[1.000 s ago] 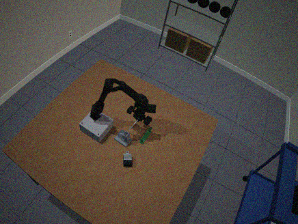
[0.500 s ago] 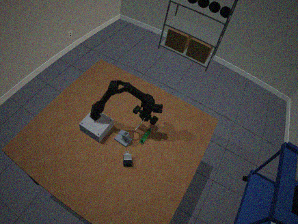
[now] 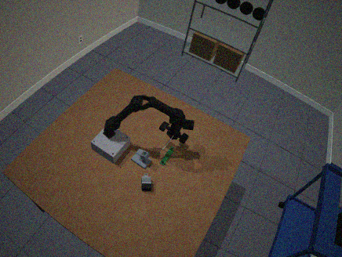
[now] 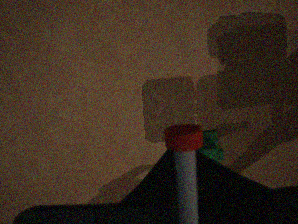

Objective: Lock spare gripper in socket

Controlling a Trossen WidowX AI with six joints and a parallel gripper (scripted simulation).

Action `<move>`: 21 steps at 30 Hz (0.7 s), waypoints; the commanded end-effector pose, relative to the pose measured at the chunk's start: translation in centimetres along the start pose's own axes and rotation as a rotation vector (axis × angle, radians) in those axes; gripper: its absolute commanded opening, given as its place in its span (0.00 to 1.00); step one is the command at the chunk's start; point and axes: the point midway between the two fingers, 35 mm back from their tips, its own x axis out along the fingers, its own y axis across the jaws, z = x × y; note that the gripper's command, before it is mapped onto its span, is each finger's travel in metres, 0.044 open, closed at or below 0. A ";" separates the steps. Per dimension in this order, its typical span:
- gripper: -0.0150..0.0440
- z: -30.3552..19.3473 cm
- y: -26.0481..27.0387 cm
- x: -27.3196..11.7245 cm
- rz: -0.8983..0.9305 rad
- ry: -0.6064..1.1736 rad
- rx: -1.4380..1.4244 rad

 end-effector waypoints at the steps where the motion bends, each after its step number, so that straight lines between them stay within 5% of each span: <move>1: 0.25 0.7 -1.0 0.1 0.002 0.001 -0.012; 21: 0.25 1.5 -2.4 1.7 0.000 -0.001 -0.020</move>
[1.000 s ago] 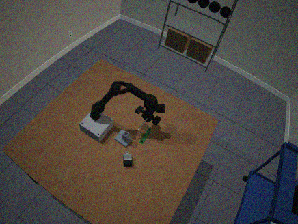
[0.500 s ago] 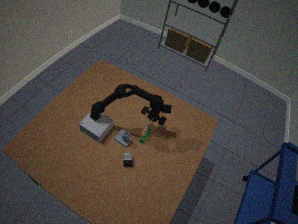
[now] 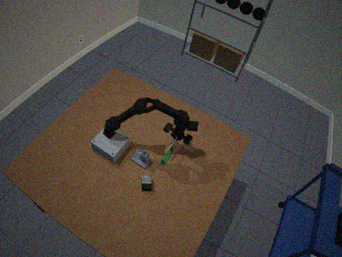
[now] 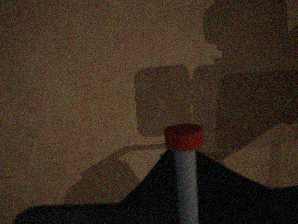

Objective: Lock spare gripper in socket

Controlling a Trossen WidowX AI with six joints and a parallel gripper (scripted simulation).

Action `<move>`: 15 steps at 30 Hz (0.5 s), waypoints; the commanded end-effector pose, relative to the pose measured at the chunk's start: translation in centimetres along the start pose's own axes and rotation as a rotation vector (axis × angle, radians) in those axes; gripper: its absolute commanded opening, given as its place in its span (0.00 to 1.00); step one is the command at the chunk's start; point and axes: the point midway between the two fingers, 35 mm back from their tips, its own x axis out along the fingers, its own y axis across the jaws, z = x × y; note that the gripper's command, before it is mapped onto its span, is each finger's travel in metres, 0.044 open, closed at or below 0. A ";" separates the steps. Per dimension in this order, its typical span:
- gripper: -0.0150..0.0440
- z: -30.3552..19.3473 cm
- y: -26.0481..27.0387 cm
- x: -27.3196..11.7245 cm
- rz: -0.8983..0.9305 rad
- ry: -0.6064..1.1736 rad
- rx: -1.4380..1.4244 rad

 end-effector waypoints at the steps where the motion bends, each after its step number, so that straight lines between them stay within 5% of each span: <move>1: 0.25 -0.1 0.0 0.7 0.002 0.001 -0.007; 15: 0.25 -0.3 -0.1 2.7 0.000 0.000 -0.007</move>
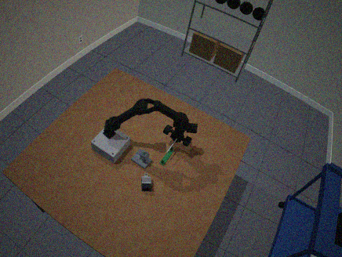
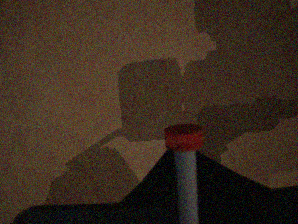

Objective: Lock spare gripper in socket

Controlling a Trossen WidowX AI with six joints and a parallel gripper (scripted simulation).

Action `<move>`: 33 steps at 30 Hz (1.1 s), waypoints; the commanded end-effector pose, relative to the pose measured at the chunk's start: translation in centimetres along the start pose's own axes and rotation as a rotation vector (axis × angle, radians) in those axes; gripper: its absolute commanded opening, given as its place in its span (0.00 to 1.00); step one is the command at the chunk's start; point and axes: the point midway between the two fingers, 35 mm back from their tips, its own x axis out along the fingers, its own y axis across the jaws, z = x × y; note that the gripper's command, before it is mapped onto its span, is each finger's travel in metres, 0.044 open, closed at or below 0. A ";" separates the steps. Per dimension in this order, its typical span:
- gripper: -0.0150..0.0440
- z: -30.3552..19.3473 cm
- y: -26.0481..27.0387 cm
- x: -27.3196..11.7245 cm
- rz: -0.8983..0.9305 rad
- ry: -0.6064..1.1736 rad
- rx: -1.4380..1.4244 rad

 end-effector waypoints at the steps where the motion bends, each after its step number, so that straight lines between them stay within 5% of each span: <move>1: 0.25 -0.1 0.0 0.8 0.001 0.000 -0.007; 33: 0.25 -0.4 -0.1 4.0 -0.004 -0.002 -0.007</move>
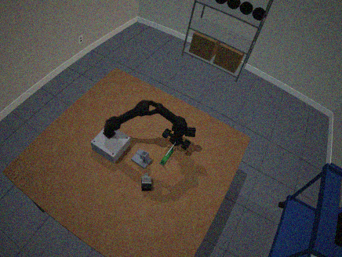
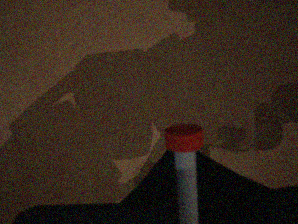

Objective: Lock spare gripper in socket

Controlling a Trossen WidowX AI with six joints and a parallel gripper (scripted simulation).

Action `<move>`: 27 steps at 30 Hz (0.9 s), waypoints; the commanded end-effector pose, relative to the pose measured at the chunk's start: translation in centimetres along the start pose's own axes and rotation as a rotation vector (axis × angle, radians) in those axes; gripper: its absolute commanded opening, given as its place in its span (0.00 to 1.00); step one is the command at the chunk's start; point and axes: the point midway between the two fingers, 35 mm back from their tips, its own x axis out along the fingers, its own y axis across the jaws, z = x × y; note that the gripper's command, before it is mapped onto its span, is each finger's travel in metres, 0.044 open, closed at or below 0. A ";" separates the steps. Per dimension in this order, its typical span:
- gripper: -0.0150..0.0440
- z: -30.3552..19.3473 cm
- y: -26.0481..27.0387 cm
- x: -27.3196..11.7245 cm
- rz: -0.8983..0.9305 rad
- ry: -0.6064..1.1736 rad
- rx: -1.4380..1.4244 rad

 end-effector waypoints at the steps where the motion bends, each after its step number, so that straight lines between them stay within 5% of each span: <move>1: 0.25 0.0 0.0 0.1 -0.001 -0.001 -0.007; 13: 0.25 0.0 0.0 0.1 -0.001 -0.001 -0.007; 21: 0.59 0.0 0.0 0.0 0.000 0.000 0.000; 27: 0.59 0.1 0.0 -0.6 0.000 0.000 0.000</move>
